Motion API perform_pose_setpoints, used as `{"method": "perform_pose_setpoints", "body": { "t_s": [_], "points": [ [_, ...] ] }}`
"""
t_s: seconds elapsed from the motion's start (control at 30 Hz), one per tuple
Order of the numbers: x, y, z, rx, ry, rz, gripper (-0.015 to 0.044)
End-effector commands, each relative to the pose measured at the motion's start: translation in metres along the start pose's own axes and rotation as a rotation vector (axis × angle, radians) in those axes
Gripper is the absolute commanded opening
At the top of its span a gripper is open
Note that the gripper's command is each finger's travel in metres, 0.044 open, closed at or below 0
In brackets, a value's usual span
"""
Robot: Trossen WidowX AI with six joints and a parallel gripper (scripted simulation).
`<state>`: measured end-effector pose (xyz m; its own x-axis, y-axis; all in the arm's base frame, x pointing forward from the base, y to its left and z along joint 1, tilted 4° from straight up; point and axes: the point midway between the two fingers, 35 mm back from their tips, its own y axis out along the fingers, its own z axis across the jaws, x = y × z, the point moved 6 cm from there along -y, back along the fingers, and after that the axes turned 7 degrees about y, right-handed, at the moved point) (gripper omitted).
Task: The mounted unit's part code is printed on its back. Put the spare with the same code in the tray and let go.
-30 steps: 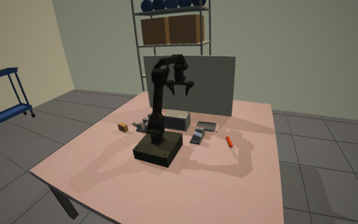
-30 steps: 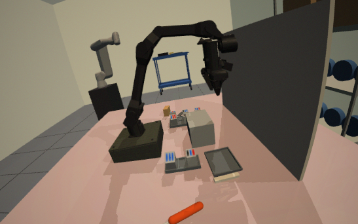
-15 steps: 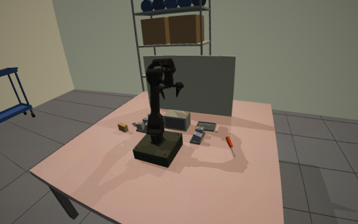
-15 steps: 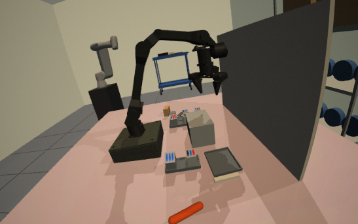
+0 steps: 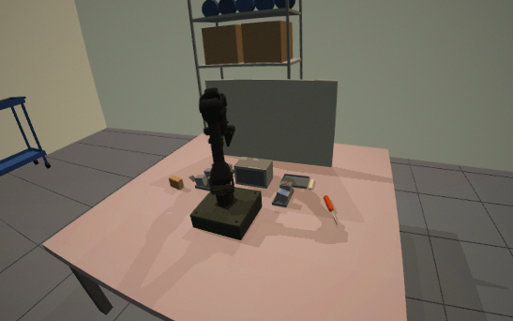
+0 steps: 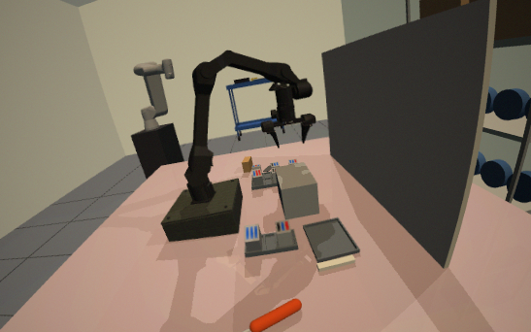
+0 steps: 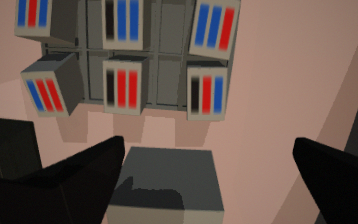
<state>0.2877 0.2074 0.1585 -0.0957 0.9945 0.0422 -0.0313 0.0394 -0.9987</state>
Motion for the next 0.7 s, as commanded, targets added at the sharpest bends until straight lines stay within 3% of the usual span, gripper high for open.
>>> {"method": "perform_pose_setpoints", "body": {
  "t_s": [0.0, 0.13, 0.67],
  "points": [
    [-0.001, 0.009, 0.0, 0.001, -0.014, -0.001, 0.0388],
    [0.001, 0.039, -0.002, 0.001, -0.014, -0.001, 0.03],
    [0.002, 0.051, -0.004, 0.001, -0.014, -0.001, 0.03]
  ]
}}
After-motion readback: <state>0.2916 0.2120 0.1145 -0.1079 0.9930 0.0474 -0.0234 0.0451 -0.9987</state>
